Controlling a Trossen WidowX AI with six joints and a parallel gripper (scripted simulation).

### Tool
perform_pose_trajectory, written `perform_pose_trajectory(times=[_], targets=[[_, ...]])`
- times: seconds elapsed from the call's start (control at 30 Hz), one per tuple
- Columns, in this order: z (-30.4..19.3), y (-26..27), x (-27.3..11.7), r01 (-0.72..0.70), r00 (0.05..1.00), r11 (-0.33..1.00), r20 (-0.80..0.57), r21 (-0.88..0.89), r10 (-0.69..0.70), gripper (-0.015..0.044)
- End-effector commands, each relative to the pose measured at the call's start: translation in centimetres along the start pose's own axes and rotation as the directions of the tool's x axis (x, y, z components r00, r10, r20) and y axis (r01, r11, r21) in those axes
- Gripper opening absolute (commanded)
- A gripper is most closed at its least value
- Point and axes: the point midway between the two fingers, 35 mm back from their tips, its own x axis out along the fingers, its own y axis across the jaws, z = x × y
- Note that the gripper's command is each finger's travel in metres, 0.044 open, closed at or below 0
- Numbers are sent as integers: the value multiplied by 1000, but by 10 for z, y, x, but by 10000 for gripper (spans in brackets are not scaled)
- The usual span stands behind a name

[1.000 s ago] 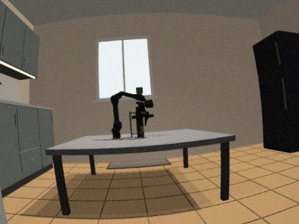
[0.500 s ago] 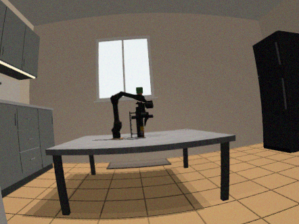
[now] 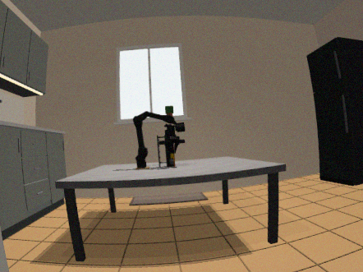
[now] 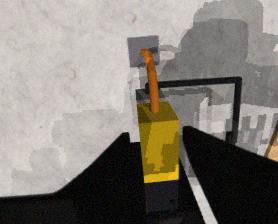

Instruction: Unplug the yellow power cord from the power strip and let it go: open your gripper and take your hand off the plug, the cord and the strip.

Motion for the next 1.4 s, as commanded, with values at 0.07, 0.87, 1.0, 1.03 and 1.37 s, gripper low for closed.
perform_pose_trajectory(times=[0.07, 0.87, 1.0, 1.03, 1.37], targets=[[-3, -2, 1, 1, 1000, 1000, 3, 4, -1, 160], [-3, -1, 9, -1, 1000, 1000, 1, 0, 1, 0], [1, -1, 9, -1, 1000, 1000, 1, 0, 1, 0], [3, -1, 9, -1, 1000, 1000, 1, 0, 1, 0], [18, 1, 9, -1, 1000, 1000, 3, 1, 1, 0]])
